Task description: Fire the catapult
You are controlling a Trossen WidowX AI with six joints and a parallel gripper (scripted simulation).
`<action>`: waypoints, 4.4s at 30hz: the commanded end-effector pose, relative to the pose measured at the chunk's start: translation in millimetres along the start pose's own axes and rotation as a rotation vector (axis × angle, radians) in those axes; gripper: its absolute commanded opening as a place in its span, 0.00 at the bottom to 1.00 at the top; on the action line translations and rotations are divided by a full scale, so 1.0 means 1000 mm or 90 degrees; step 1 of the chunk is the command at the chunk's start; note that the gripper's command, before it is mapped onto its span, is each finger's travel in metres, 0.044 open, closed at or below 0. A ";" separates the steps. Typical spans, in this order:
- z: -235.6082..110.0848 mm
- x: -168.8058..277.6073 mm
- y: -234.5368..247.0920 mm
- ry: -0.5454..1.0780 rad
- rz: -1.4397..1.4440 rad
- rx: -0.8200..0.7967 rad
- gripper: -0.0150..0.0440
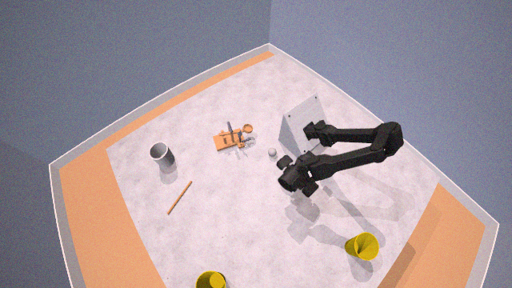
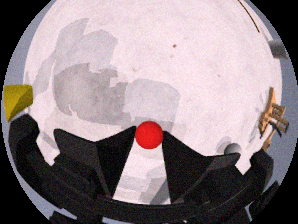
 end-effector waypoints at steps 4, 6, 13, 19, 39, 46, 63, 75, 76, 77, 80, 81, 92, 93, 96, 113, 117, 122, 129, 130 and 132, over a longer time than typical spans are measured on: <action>-0.019 -0.006 -0.003 -0.001 0.003 0.007 0.25; -0.028 -0.008 -0.004 -0.001 0.003 0.010 0.25; -0.062 -0.011 -0.006 0.000 0.004 0.015 0.25; -0.093 -0.009 -0.005 0.001 0.004 0.012 0.25; -0.132 -0.020 -0.030 0.022 0.034 0.015 0.25; -0.135 -0.029 -0.057 0.043 0.066 0.021 0.25; -0.136 -0.041 -0.130 0.094 0.133 0.026 0.25; -0.134 -0.041 -0.186 0.123 0.157 0.023 0.25; -0.134 -0.040 -0.190 0.125 0.159 0.023 0.25; -0.133 -0.040 -0.195 0.127 0.160 0.022 0.25; -0.131 -0.038 -0.210 0.135 0.166 0.020 0.25; -0.131 -0.037 -0.214 0.138 0.168 0.019 0.25; -0.119 -0.022 -0.264 0.170 0.188 0.003 0.25; -0.117 -0.020 -0.268 0.173 0.190 0.001 0.25; -0.113 -0.014 -0.282 0.181 0.195 -0.005 0.25; -0.090 0.011 -0.329 0.214 0.210 -0.033 0.25; -0.079 0.010 -0.330 0.213 0.210 -0.033 0.25; -0.075 0.010 -0.330 0.213 0.210 -0.033 0.25; -0.066 0.009 -0.330 0.213 0.210 -0.033 0.25; -0.064 0.009 -0.330 0.213 0.210 -0.033 0.25; -0.062 0.009 -0.330 0.213 0.210 -0.033 0.25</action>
Point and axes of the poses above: the point midway between the two fingers, 35 mm back from their tips, its own z axis out along the fingers, its own y axis across the jaws, x = y × z, the point moved 3 cm from there along -z, back along the fingers, and after that the axes turned 3 degrees about -z, right-handed, at the moved point
